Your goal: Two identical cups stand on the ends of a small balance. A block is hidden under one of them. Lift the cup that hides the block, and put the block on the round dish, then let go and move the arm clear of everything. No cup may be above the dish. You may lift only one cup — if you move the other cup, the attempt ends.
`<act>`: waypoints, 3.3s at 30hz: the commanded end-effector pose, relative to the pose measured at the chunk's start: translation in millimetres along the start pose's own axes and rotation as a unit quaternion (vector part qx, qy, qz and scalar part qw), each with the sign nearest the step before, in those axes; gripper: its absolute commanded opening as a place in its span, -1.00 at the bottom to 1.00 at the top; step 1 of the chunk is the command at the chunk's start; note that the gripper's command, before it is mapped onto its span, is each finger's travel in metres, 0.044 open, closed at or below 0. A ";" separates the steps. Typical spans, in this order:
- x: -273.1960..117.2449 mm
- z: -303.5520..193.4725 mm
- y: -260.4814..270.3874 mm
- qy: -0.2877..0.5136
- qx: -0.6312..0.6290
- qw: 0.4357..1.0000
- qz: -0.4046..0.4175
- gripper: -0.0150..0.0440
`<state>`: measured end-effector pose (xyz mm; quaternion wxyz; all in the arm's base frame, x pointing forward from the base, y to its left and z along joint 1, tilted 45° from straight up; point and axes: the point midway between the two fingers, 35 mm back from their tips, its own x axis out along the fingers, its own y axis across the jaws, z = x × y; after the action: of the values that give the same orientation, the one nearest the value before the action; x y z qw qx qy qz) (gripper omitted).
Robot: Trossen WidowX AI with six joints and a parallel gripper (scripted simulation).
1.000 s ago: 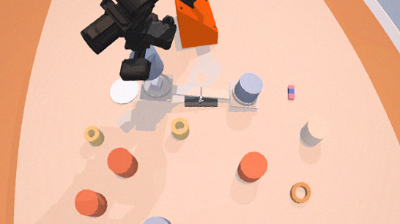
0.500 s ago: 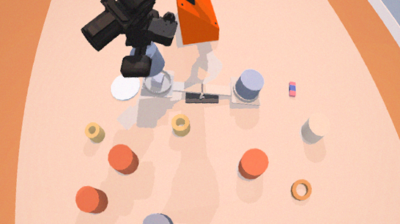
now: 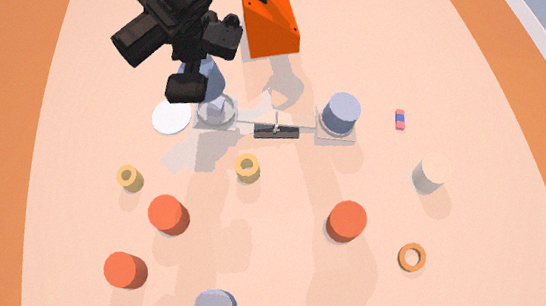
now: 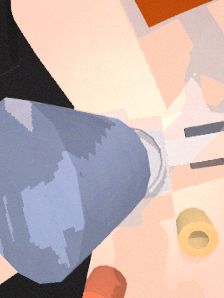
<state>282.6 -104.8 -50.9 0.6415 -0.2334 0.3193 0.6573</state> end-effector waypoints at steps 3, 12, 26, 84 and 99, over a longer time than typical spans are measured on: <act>0.3 -0.3 0.1 0.000 0.001 1.000 0.000 -0.49; 0.3 -0.3 0.1 0.000 0.001 1.000 0.000 -0.49; 2.6 -10.9 3.3 0.002 0.001 1.000 -0.001 -0.49; 139.0 -177.5 116.4 0.011 -0.002 1.000 -0.004 -0.49; 141.2 -179.0 115.6 0.014 -0.005 1.000 -0.003 0.31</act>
<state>139.6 -132.0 -261.3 0.6376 -0.2458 0.3252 0.6537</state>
